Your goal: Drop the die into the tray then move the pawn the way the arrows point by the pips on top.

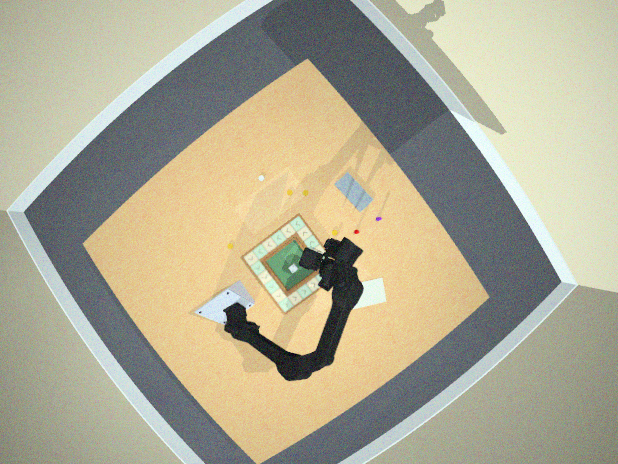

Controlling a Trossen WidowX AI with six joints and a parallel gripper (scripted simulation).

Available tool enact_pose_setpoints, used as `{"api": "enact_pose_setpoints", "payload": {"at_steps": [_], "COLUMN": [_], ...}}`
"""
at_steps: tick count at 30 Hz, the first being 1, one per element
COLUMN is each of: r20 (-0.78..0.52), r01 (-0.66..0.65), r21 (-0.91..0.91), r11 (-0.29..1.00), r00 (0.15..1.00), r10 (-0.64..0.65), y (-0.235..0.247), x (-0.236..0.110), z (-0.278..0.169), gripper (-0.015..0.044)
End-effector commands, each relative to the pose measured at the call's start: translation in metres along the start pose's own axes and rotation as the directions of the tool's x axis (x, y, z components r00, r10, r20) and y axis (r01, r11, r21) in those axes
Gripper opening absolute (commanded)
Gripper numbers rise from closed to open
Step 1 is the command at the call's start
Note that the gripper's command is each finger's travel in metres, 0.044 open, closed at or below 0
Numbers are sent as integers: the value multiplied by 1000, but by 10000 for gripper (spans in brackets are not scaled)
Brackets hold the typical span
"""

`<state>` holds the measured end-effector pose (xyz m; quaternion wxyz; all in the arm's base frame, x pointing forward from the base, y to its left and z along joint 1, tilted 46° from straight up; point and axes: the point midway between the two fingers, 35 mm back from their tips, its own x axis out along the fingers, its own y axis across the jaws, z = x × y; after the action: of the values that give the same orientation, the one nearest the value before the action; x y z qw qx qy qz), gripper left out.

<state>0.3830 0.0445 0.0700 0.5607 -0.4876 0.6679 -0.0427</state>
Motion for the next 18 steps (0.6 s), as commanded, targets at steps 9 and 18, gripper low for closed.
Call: {"api": "enact_pose_setpoints", "payload": {"at_steps": [9,18], "r20": [-2,-2], "r01": [4,5], "r21": [-7,-7], "r11": [1000,1000], "r00": [1000,1000], "r10": [-5,-5], "y": [0,0], "x": [19,34], "z": [0,0], "gripper": [200,200]}}
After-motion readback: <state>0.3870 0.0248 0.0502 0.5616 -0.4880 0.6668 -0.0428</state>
